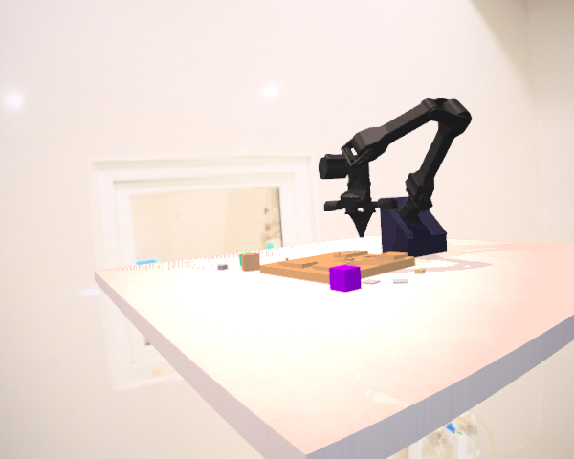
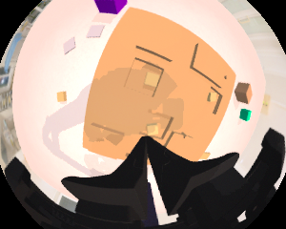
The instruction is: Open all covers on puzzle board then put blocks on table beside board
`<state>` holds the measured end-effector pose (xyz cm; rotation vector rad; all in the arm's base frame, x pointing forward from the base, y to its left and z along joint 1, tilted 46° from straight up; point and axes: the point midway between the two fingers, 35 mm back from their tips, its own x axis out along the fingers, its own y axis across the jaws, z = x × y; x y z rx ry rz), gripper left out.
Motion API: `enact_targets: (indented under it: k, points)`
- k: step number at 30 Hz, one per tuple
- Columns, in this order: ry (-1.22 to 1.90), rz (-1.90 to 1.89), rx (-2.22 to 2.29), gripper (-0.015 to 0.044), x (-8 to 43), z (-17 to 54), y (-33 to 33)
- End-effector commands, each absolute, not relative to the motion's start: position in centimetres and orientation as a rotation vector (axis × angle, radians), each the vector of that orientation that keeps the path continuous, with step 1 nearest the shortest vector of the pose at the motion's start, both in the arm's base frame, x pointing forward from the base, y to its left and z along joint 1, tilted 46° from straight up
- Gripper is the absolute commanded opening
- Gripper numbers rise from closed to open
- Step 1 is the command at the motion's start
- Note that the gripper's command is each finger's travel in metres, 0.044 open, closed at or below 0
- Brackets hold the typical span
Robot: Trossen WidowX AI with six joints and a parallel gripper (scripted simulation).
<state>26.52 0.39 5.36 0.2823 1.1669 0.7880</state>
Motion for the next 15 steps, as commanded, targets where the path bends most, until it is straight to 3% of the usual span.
enact_targets:
  k: [1,15]
  points:
    - [1.149,0.809,0.28,0.0,25.7,3.8,-1.0]
    - [1.141,0.815,0.278,0.0,26.0,0.8,0.8]
